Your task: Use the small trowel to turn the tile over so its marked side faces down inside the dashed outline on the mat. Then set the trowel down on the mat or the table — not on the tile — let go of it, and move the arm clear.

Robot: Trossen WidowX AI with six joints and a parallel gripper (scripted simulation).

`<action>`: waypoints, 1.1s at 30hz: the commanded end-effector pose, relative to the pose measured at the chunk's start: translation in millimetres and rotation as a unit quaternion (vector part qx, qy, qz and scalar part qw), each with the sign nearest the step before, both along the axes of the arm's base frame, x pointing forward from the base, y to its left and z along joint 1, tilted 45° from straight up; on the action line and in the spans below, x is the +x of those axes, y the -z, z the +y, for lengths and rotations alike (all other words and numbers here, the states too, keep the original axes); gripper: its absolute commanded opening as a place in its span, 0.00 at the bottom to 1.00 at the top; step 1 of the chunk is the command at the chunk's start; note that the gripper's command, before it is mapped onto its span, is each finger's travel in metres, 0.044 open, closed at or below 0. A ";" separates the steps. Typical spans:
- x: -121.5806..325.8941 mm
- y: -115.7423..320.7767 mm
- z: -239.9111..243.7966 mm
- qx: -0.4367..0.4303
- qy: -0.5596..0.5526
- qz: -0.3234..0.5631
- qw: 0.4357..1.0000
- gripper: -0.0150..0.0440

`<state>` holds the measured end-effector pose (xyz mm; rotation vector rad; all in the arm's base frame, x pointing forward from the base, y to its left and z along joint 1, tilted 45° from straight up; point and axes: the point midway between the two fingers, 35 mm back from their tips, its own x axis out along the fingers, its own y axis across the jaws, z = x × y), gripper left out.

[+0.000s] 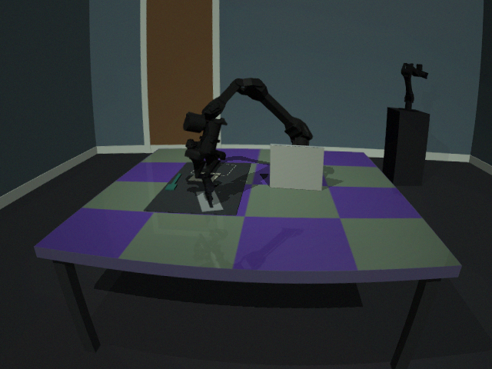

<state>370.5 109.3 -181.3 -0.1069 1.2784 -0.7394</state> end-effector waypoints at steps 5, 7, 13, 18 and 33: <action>-1.7 7.0 2.1 0.006 -0.123 0.038 0.992 0.76; -2.1 8.0 2.2 0.006 -0.153 0.046 0.987 0.76; -3.8 9.8 2.6 0.002 -0.243 0.068 0.968 0.76; -5.7 10.3 2.3 -0.006 -0.317 0.085 0.945 0.76; -13.8 6.0 -1.3 -0.060 -0.520 0.131 0.842 0.76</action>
